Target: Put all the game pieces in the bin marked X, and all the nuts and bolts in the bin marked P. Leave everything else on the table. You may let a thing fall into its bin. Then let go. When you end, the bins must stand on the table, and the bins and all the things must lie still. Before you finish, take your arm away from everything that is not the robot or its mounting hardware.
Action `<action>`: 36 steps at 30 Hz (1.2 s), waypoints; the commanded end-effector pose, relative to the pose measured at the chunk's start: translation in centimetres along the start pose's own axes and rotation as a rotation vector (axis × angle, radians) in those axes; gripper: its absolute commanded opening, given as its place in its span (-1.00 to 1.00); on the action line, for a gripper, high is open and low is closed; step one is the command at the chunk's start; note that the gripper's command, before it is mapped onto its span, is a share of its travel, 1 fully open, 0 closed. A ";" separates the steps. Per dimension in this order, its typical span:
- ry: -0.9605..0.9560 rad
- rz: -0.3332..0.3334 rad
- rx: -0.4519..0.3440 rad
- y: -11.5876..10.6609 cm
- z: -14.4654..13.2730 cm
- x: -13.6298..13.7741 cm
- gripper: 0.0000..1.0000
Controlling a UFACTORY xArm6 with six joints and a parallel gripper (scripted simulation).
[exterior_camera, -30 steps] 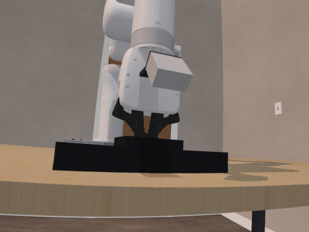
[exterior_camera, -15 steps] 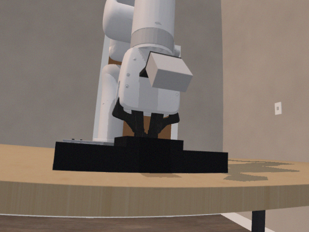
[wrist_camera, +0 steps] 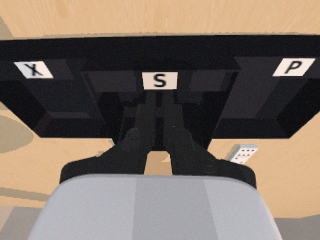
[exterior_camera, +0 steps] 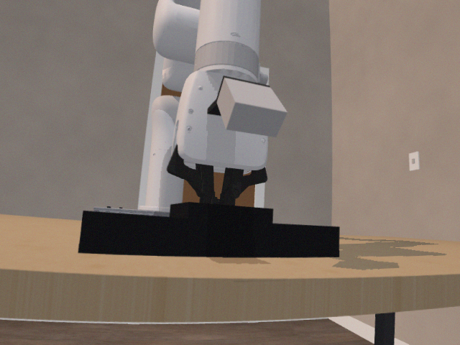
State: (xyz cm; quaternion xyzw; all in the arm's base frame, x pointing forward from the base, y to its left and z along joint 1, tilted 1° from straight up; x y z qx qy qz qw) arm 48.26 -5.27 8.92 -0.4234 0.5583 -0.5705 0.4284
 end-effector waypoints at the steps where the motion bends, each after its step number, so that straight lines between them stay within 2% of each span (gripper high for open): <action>1: 0.000 0.001 0.004 -0.2 0.1 0.0 -0.85; 7: 0.000 0.001 0.004 -0.2 0.1 0.0 -0.85; 30: 0.000 0.001 0.004 -3.0 0.1 0.0 -0.85; 36: 0.000 0.001 0.004 -5.4 0.1 0.0 -0.85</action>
Point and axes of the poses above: the point where the finger pads meet when closed, its own y axis out along the fingers, its own x axis across the jaws, z = x × y, the point moved 9 cm from there along -y, back along the fingers, and after that the axes turned 11 degrees about y, right-handed, at the moved point
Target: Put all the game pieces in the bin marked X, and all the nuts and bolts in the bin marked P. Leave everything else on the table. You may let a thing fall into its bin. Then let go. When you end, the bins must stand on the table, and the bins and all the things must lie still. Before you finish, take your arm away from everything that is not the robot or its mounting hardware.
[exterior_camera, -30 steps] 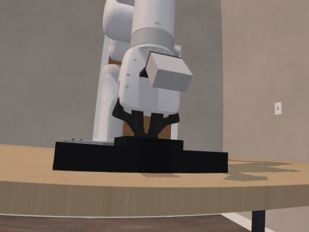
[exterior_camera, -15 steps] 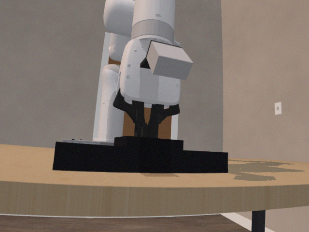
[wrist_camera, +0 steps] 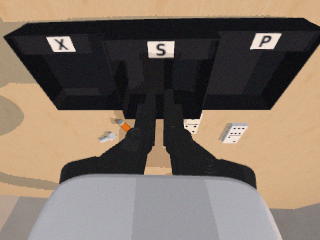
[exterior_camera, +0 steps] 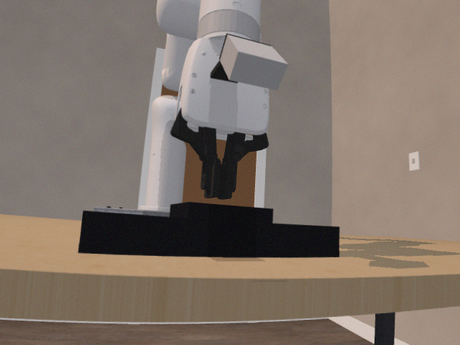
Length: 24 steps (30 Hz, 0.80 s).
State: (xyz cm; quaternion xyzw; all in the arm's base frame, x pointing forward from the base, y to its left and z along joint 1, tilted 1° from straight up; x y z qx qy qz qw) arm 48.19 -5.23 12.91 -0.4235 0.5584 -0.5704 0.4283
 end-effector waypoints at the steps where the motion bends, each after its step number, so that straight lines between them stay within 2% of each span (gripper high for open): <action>1: 0.000 0.001 0.005 -1.8 0.1 0.0 -0.85; 5: 0.000 0.001 0.005 -2.1 0.1 0.0 -0.85; 19: 0.000 0.002 0.005 -2.1 -0.6 -7.0 -0.85; 21: 0.000 0.002 0.005 -2.1 -0.6 -7.0 -0.85; 24: 0.000 0.002 0.005 -2.1 -0.8 -8.4 -0.85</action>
Point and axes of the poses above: the point where the finger pads meet when closed, its own y axis out along the fingers, its own x axis across the jaws, z = x × y, the point moved 9 cm from there along -y, back along the fingers, and after that the axes turned 11 degrees about y, right-handed, at the moved point
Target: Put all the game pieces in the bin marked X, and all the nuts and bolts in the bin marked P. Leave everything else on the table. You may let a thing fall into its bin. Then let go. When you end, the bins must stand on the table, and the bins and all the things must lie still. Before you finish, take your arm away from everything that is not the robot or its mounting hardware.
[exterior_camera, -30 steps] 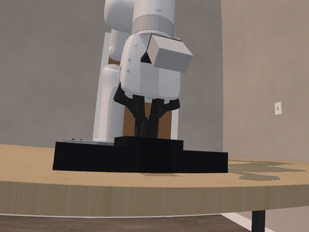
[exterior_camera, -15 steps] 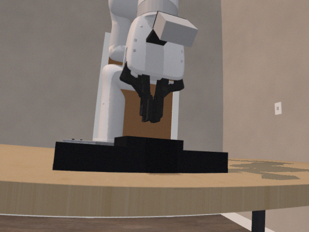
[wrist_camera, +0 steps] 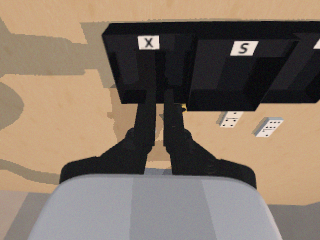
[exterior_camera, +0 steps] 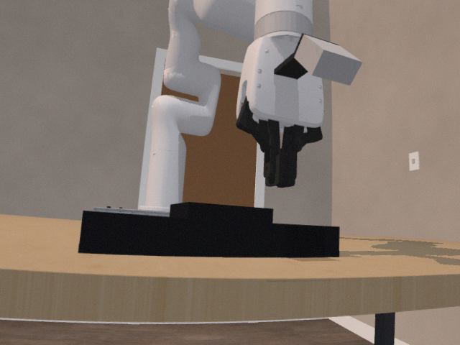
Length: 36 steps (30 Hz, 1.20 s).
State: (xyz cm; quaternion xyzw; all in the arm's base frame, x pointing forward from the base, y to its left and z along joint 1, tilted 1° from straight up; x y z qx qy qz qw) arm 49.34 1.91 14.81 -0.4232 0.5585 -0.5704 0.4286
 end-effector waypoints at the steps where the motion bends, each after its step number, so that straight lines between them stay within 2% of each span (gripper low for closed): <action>1: 0.000 0.001 0.004 -0.2 0.0 -1.2 -0.85; 4: 0.000 0.001 0.004 -0.2 0.0 -1.2 -0.85; 14: 0.000 0.001 0.004 2.0 0.0 -1.2 -0.85; 28: 0.000 0.001 0.004 5.7 0.0 -1.2 -0.85; 36: 0.000 0.001 0.004 5.8 0.0 -1.2 -0.85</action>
Point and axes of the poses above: the point where the finger pads meet when closed, its own y axis out along the fingers, its own x axis across the jaws, z = x × y, the point moved 9 cm from there along -y, back along the fingers, and after that the axes turned 11 degrees about y, right-handed, at the moved point
